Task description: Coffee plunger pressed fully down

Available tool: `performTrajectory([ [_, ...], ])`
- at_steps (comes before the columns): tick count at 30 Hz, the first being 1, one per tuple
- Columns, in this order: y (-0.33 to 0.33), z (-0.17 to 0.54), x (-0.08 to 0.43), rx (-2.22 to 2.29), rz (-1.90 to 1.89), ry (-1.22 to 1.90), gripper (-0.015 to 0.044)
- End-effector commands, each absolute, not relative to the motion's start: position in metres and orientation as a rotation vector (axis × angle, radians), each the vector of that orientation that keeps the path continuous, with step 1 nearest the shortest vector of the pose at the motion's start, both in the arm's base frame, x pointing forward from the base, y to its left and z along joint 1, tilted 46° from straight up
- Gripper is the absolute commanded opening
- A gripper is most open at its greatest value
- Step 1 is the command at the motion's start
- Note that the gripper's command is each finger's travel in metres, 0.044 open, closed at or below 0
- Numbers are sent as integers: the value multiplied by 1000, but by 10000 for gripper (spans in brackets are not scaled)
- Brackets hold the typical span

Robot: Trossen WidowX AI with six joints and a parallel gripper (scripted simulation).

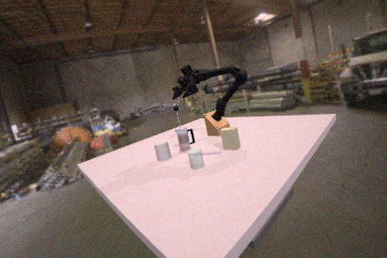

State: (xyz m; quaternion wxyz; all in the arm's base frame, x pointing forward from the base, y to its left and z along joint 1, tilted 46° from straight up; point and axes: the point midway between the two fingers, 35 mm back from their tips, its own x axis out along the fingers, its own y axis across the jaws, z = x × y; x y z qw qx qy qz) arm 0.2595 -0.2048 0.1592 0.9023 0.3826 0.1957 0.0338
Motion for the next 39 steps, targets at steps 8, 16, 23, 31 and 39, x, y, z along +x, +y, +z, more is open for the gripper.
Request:
performTrajectory([
  [8, -182, 135, 264, 812, 64, 412, 440],
  [16, -180, 130, 276, 811, 63, 415, 440],
  [23, -178, 126, 286, 811, 63, 414, 440],
  [31, -174, 123, 298, 812, 64, 409, 440],
  [39, -174, 122, 299, 812, 64, 409, 282],
])
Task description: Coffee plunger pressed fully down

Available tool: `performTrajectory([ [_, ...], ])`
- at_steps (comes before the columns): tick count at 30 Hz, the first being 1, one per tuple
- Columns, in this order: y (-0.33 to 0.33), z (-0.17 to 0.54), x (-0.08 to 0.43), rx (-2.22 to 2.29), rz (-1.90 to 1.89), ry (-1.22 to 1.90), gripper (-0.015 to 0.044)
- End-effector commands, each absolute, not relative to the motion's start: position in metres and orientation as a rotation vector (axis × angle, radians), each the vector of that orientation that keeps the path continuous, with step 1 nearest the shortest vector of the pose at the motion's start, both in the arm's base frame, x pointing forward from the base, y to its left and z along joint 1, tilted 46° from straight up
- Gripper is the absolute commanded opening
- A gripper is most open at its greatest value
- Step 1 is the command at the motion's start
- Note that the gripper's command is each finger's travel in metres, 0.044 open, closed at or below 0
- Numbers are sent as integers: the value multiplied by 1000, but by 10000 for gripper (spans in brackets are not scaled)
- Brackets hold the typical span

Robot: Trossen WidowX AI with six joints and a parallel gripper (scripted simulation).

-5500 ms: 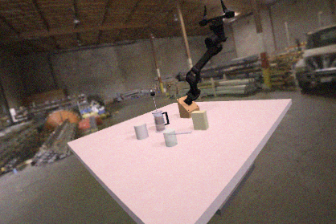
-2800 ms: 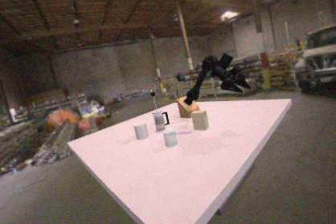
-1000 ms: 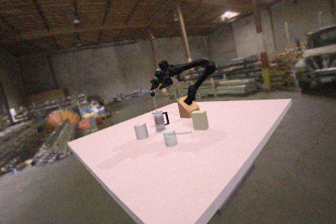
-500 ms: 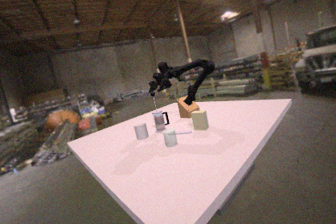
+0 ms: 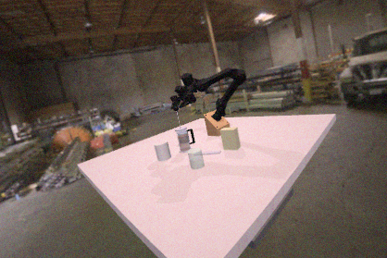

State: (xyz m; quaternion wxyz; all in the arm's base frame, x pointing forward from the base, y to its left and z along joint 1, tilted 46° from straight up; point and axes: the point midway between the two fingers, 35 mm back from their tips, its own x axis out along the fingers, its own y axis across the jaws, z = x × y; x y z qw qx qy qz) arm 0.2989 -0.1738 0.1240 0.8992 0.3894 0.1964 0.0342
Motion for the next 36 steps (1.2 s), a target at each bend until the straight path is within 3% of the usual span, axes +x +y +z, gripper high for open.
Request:
performTrajectory([
  [1, -174, 122, 299, 812, 64, 409, 256],
  [6, -174, 122, 299, 812, 64, 409, 125],
  [7, -174, 122, 299, 812, 64, 409, 120],
  [36, -157, 98, 308, 809, 63, 415, 120],
])
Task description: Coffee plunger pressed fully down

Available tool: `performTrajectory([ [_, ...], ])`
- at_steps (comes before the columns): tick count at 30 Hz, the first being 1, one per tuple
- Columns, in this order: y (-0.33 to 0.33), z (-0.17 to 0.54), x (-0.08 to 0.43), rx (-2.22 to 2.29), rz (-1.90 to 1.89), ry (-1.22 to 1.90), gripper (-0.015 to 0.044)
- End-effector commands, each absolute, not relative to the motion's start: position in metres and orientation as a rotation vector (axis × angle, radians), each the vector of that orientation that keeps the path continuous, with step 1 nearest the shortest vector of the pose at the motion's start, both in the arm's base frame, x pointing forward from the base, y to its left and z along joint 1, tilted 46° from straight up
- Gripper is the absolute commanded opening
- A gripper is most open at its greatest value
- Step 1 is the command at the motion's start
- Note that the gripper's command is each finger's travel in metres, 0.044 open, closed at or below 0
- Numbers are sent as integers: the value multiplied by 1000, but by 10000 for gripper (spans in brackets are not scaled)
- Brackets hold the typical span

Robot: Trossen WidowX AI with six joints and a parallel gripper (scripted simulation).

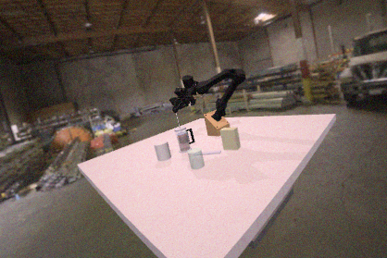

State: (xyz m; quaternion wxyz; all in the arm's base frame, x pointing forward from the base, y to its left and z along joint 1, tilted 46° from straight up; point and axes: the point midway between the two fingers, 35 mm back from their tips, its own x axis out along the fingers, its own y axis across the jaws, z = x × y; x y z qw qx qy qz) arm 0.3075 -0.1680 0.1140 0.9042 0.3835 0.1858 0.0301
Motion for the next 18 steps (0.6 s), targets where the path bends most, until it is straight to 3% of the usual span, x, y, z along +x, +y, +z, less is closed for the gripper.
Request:
performTrajectory([
  [1, -156, 97, 309, 809, 63, 416, 120],
  [18, -138, 76, 316, 809, 62, 416, 120],
])
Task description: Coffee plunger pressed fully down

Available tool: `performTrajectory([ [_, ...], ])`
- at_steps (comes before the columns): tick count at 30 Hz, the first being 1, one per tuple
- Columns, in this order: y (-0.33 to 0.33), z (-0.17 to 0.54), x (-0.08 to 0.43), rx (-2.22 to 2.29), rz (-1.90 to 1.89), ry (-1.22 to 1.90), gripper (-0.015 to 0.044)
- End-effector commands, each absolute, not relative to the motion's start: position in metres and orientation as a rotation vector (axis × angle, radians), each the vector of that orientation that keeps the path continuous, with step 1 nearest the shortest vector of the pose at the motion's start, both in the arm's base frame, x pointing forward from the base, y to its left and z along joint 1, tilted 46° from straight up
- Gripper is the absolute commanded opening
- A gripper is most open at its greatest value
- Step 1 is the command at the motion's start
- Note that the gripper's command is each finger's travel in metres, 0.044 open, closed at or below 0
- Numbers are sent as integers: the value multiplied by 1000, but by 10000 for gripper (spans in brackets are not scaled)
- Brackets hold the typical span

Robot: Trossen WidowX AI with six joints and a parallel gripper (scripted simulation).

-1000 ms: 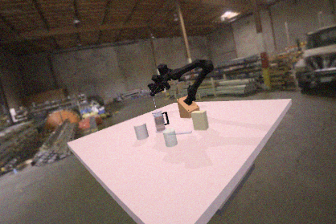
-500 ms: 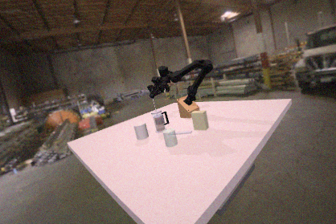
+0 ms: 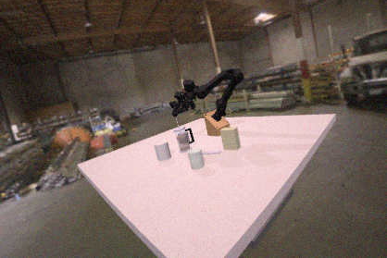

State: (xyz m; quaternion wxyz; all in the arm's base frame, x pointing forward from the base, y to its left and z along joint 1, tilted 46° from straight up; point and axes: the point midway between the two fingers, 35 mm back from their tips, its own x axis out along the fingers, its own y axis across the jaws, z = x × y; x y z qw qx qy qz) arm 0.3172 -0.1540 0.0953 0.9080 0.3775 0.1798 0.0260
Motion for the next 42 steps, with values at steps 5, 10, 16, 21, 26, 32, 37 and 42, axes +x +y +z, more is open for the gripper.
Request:
performTrajectory([
  [5, -132, 71, 318, 810, 62, 415, 120],
  [10, -126, 65, 320, 811, 63, 414, 120],
  [16, -119, 59, 323, 812, 63, 411, 120],
  [21, -114, 54, 327, 814, 64, 407, 120],
  [26, -112, 53, 332, 815, 65, 405, 120],
  [32, -114, 52, 335, 815, 65, 405, 120],
  [37, -115, 52, 336, 815, 66, 405, 120],
  [42, -116, 52, 336, 815, 66, 405, 120],
])
